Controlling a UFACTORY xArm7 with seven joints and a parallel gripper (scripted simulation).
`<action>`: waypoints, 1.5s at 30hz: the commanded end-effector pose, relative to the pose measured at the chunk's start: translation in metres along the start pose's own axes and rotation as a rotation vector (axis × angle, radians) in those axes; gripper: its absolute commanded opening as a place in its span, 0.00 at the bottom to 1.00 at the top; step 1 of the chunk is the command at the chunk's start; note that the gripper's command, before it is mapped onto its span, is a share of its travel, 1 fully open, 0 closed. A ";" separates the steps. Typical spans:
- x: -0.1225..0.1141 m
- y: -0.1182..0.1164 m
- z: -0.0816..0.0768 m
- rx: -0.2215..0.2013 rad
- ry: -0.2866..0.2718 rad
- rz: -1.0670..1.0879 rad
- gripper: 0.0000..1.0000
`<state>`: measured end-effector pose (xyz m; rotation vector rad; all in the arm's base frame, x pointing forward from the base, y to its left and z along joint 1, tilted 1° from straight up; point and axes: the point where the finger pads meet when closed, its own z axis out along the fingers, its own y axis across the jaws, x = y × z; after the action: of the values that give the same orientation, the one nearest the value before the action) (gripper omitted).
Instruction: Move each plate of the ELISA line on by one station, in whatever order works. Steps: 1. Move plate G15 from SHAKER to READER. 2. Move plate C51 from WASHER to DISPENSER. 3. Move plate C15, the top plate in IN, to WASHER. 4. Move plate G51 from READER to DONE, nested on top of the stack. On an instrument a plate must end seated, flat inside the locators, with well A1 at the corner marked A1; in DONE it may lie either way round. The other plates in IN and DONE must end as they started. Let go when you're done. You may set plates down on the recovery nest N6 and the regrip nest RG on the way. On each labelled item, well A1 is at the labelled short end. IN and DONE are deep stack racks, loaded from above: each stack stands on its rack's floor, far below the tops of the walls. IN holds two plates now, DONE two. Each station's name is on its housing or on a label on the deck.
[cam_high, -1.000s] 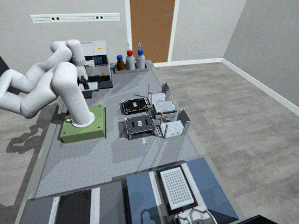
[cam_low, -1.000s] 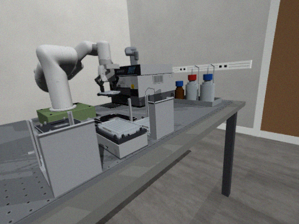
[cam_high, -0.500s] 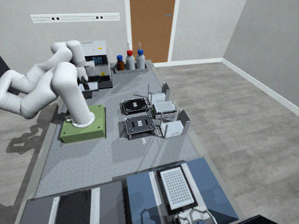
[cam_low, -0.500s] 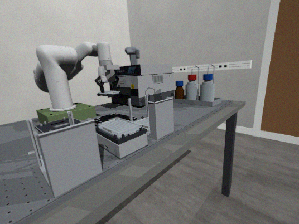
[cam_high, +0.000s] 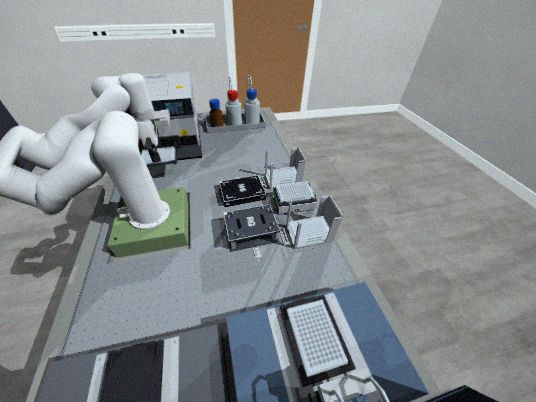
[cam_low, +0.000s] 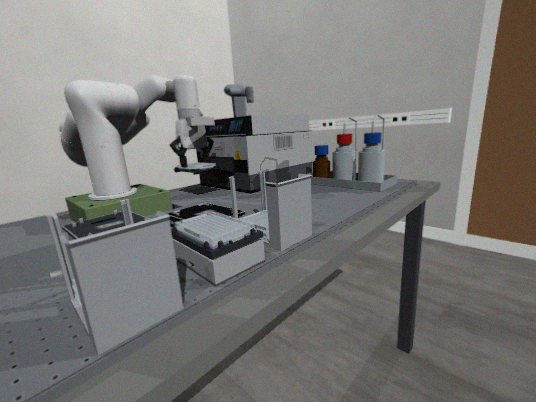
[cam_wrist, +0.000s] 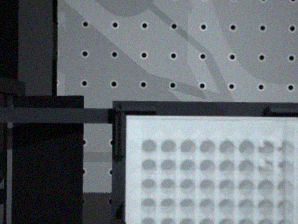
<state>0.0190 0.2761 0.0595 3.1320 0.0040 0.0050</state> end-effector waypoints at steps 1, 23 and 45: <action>0.000 0.000 -0.001 0.002 0.001 0.000 1.00; 0.000 0.000 -0.001 0.002 0.001 0.000 0.00; 0.000 0.000 -0.001 0.002 0.001 0.000 0.00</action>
<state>0.0190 0.2761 0.0598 3.1324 0.0042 0.0058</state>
